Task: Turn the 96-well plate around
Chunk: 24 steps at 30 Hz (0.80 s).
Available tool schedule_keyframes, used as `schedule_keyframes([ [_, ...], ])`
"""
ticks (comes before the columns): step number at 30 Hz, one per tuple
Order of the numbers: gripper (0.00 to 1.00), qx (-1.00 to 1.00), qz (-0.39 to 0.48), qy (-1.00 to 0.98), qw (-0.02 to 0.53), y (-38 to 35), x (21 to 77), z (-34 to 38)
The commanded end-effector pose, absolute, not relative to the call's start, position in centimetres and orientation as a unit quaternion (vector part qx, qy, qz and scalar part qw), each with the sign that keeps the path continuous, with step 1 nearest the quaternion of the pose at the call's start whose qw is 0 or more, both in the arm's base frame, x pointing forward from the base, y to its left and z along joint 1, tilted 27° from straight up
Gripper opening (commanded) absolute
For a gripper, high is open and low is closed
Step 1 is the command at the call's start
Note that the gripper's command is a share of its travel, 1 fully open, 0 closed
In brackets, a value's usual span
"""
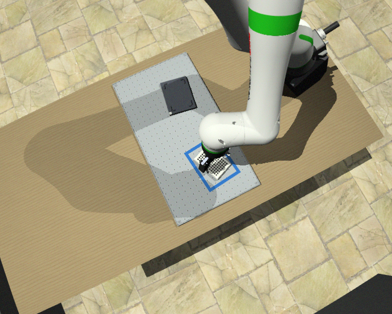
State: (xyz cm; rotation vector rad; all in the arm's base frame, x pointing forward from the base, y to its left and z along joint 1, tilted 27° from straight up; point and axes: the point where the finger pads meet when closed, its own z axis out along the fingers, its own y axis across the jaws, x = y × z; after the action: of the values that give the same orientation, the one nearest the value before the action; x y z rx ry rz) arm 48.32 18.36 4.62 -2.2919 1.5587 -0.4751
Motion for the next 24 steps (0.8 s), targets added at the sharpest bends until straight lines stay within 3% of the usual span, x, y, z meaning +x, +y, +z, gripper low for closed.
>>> schedule_keyframes([
  [1,0.0,-0.804,-0.167,0.547,0.164,18.38,48.4,4.49],
  [16,0.0,-0.804,-0.167,0.547,0.164,18.41,48.56,4.18],
  [17,1.0,-0.804,-0.167,0.547,0.164,18.41,48.56,4.18],
  [24,1.0,-0.804,-0.167,0.547,0.164,18.41,48.56,4.18],
])
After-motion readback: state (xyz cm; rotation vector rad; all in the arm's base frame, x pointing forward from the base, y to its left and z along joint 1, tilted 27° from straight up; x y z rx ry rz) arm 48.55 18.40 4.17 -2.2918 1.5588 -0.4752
